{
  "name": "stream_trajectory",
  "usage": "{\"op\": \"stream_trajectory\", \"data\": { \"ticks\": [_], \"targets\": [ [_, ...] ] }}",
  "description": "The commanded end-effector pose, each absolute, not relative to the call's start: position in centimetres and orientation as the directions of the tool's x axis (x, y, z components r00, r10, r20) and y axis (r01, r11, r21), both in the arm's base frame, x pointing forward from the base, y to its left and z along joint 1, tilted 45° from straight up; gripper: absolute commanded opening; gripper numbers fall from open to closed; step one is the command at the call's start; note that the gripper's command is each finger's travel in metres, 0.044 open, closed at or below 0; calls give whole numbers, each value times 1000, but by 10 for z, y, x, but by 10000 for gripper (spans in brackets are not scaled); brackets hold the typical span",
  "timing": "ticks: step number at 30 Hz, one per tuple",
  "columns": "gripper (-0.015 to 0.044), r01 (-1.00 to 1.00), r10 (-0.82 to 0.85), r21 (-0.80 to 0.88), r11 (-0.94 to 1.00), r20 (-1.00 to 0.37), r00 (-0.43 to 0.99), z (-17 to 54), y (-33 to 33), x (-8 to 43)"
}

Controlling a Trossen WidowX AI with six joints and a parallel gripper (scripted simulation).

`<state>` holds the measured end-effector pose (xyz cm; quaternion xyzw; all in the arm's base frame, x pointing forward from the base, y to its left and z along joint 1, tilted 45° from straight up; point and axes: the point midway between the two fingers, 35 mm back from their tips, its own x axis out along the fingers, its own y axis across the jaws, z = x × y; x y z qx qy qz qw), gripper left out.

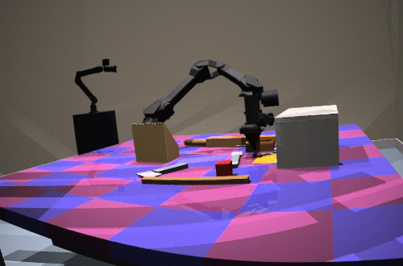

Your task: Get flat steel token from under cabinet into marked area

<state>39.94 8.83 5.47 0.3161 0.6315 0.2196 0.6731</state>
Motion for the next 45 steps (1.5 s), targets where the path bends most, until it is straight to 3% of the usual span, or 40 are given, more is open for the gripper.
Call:
{"op": "stream_trajectory", "data": {
  "ticks": [1,45],
  "targets": [
    [0,98,698,706,701,-708,107,55,88,404],
    [0,98,697,705,702,-709,107,36,71,407]
  ]
}}
